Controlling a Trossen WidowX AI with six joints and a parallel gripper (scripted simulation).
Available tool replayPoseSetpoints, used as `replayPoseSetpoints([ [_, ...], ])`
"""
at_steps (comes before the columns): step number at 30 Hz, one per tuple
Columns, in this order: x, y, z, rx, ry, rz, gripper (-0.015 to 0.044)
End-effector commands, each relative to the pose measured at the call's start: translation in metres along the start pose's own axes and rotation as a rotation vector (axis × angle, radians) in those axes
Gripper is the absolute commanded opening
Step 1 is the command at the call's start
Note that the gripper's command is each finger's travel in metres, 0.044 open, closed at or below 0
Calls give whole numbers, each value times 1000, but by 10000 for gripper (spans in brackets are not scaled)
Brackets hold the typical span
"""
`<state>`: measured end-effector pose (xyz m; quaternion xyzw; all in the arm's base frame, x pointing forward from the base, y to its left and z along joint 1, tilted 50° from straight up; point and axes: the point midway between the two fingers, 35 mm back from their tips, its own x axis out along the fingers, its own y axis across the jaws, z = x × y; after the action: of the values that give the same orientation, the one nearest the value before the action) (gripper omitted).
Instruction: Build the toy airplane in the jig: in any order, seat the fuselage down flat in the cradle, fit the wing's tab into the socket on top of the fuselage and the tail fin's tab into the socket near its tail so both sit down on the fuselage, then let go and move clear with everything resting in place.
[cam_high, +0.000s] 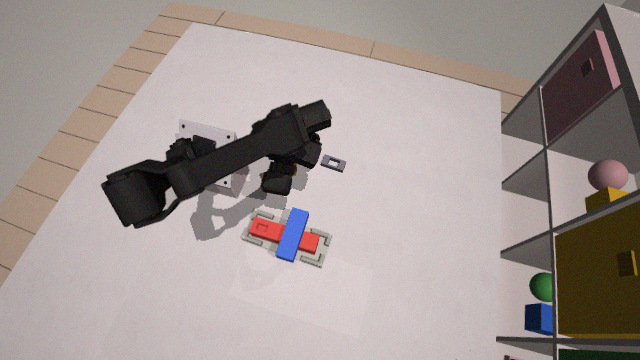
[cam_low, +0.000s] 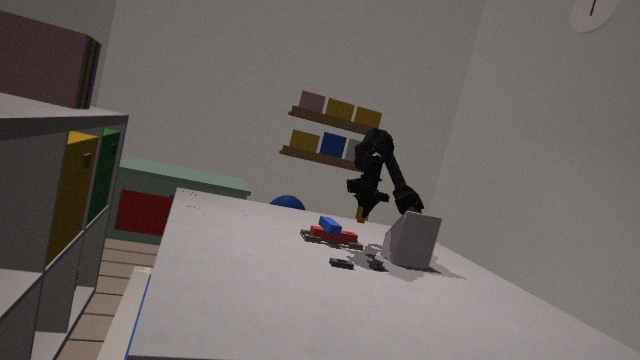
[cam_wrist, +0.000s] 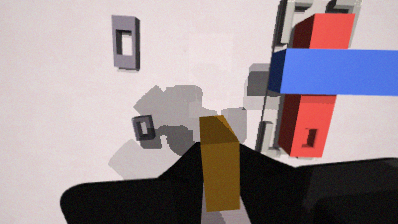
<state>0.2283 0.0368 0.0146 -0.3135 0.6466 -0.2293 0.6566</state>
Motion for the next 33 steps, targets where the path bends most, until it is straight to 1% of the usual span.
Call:
replayPoseSetpoints([
  [1, 2, -15, 0, 8, -8, -2, 0],
  [17, 12, -65, -10, 38, -11, -18, 0],
  [33, 23, -111, -32, 71, -2, -55, 0],
])
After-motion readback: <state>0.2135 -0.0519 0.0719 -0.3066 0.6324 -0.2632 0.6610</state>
